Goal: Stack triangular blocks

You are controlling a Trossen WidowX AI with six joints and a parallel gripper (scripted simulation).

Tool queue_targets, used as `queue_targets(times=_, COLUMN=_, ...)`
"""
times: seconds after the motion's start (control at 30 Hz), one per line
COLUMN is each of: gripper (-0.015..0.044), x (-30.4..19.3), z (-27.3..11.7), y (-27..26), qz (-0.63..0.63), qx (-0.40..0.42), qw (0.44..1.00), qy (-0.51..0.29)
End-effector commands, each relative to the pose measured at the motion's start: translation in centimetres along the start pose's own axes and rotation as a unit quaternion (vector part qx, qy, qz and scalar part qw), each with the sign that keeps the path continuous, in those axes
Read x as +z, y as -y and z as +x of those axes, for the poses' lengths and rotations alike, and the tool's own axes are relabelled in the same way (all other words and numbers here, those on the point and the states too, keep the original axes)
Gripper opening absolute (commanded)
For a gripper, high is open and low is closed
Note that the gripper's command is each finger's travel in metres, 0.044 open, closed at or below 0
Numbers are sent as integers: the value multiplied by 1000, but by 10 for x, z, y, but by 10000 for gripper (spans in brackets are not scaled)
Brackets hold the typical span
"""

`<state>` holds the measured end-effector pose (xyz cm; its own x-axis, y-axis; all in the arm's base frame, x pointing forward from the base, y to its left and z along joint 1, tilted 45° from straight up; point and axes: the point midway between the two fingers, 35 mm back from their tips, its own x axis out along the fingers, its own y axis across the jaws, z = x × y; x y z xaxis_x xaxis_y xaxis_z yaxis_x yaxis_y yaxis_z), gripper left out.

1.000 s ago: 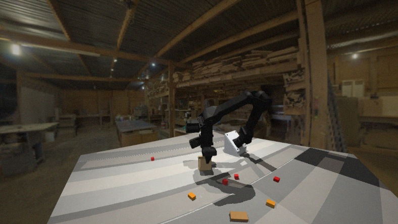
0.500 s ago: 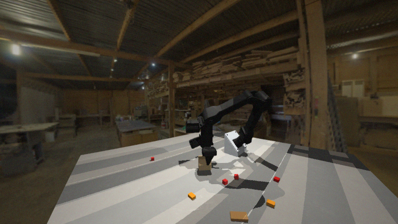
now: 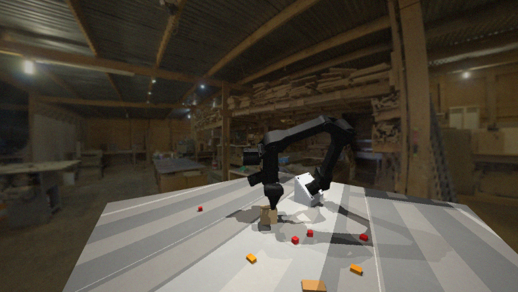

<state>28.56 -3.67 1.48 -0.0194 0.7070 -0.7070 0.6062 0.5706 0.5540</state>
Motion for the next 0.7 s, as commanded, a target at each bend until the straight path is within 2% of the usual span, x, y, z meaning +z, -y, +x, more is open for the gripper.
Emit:
queue_targets(times=0.0, gripper=440, x=1, z=-52, y=1, qz=-4, qx=0, qw=1000, qy=8)
queue_targets(times=0.1, gripper=440, x=-3, z=-72, y=2, qz=-4, qx=1, qw=1000, qy=7)
queue_targets(times=0.67, gripper=440, x=1, z=-70, y=2, qz=0, qx=5, qw=1000, qy=17)
